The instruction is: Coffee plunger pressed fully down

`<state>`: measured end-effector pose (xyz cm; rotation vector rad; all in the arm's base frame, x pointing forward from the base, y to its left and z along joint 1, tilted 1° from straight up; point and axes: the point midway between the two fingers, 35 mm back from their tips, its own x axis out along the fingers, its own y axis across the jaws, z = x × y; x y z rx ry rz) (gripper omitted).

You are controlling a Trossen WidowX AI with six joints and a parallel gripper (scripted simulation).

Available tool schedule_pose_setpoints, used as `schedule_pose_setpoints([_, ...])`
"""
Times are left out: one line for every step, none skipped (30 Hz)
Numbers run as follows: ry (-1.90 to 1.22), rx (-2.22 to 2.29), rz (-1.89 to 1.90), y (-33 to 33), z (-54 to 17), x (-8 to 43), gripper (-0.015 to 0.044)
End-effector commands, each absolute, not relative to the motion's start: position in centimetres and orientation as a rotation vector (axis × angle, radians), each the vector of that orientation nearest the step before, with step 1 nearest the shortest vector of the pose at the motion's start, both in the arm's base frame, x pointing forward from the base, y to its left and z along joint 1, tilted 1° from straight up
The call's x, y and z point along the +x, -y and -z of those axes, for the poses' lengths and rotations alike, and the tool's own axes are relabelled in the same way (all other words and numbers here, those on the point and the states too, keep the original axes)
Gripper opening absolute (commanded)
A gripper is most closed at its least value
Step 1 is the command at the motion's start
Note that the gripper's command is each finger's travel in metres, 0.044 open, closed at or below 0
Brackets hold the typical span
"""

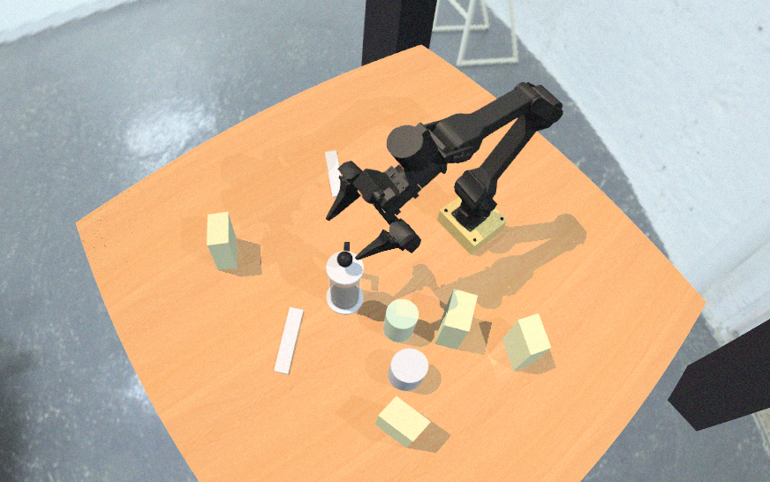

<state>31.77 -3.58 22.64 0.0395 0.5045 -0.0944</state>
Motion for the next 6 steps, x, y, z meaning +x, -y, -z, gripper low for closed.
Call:
schedule_pose_setpoints([-0.498,0.041,0.092,3.53,-23.0,31.64,0.044])
schedule_pose_setpoints([-0.498,0.041,0.092,3.53,-23.0,31.64,0.044])
schedule_pose_setpoints([-0.498,0.041,0.092,3.53,-23.0,31.64,0.044])
schedule_pose_setpoints([-0.498,0.041,0.092,3.53,-23.0,31.64,0.044])
schedule_pose_setpoints([-0.498,0.041,0.092,3.53,-23.0,31.64,0.044])
schedule_pose_setpoints([-0.498,0.041,0.092,3.53,-23.0,31.64,0.044])
